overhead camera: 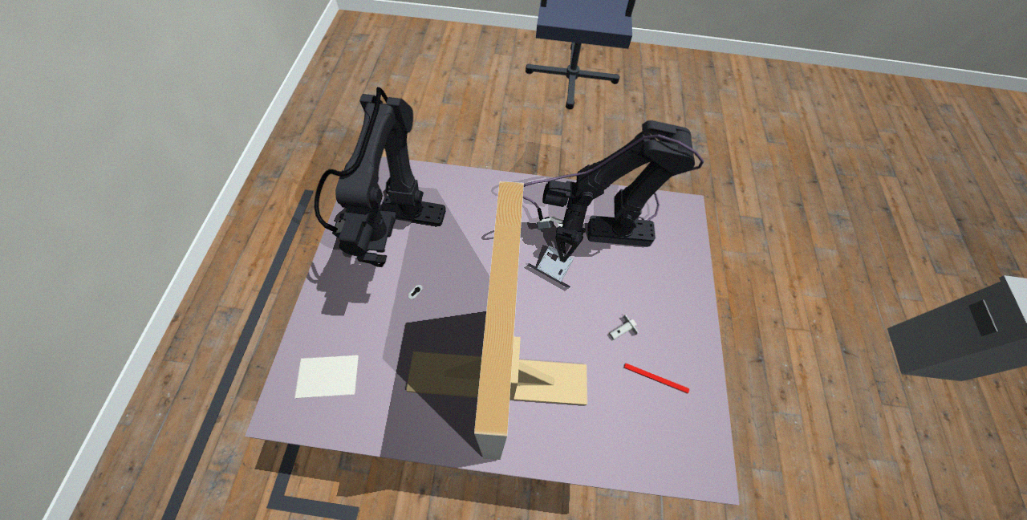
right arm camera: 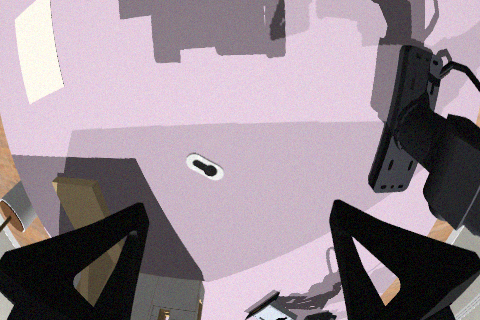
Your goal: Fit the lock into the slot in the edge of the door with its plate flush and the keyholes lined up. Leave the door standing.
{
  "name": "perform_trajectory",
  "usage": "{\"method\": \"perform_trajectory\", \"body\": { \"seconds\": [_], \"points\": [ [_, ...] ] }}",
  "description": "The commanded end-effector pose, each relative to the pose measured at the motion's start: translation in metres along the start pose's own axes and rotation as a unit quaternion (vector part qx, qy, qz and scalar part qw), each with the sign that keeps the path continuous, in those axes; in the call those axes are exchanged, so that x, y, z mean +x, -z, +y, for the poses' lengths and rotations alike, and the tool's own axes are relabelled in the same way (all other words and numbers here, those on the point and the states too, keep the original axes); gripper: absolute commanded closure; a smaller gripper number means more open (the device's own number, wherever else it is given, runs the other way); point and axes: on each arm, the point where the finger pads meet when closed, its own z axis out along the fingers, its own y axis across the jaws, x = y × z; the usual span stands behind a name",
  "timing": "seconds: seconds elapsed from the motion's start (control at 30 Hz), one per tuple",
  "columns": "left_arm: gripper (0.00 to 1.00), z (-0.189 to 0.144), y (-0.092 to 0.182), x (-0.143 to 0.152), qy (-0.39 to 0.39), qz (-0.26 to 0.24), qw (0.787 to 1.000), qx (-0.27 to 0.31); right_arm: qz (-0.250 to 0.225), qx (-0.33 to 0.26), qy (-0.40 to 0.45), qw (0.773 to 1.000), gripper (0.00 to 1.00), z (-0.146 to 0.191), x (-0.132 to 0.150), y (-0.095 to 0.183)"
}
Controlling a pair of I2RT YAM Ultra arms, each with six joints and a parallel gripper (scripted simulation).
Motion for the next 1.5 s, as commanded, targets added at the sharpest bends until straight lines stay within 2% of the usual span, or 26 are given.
{"method": "perform_trajectory", "body": {
  "seconds": [0.0,0.03,0.07,1.47],
  "points": [
    [0.76,-0.015,-0.004,0.001,-0.012,-0.003,1.000,0.020,-0.003,-0.002,0.000,1.000,0.00,-0.001,0.000,0.003],
    [0.76,-0.015,-0.004,0.001,-0.012,-0.003,1.000,0.020,-0.003,-0.002,0.000,1.000,0.00,-0.001,0.000,0.003],
    [0.75,0.002,0.001,-0.003,0.003,-0.004,1.000,-0.001,-0.003,-0.002,0.000,1.000,0.00,-0.001,0.000,0.003],
    [0.53,0.002,0.001,-0.003,0.003,-0.004,1.000,-0.001,-0.003,-0.002,0.000,1.000,0.00,-0.001,0.000,0.003]
  ]
}}
